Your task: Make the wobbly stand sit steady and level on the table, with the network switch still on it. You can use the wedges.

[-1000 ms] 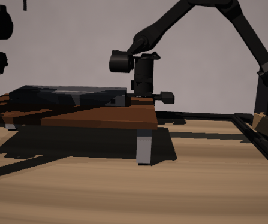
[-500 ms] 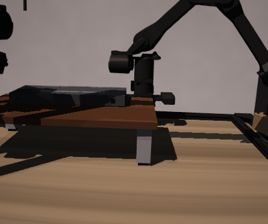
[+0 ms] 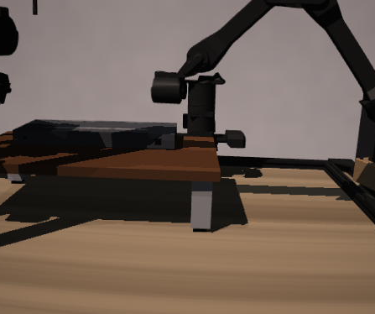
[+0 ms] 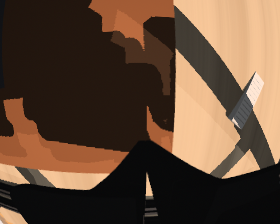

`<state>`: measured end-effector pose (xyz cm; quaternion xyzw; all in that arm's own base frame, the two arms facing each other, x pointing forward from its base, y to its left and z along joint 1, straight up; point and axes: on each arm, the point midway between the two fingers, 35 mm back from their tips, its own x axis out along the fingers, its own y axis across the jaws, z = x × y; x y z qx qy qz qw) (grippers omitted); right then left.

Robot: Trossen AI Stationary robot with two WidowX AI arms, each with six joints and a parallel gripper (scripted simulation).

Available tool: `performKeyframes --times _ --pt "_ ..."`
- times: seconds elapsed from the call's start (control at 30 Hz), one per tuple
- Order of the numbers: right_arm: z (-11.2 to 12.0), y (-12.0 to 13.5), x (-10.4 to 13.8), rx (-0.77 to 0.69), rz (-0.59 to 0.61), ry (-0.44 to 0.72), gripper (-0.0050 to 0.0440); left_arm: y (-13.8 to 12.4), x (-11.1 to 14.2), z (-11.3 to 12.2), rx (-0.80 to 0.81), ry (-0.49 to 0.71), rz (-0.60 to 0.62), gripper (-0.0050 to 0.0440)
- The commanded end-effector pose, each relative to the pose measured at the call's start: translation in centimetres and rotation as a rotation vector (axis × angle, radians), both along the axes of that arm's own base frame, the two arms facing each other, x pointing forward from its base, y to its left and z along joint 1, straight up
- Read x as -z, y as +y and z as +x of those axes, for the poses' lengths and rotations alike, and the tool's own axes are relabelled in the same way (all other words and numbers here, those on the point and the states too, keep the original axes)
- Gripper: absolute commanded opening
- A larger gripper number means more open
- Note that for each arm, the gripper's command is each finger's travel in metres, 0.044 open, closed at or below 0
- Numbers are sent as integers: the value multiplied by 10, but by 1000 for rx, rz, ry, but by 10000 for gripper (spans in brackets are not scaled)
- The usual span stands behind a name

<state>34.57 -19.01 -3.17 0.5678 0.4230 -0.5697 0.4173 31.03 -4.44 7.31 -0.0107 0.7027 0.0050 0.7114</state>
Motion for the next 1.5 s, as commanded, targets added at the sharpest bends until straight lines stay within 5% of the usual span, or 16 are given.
performKeyframes --times 0.0,1.47 --pt "1 0 -2 2 -5 -7 0 1 8 -1 -2 12 8 0" --pt "7 19 -2 2 -5 -7 0 1 8 -1 -2 12 8 0"
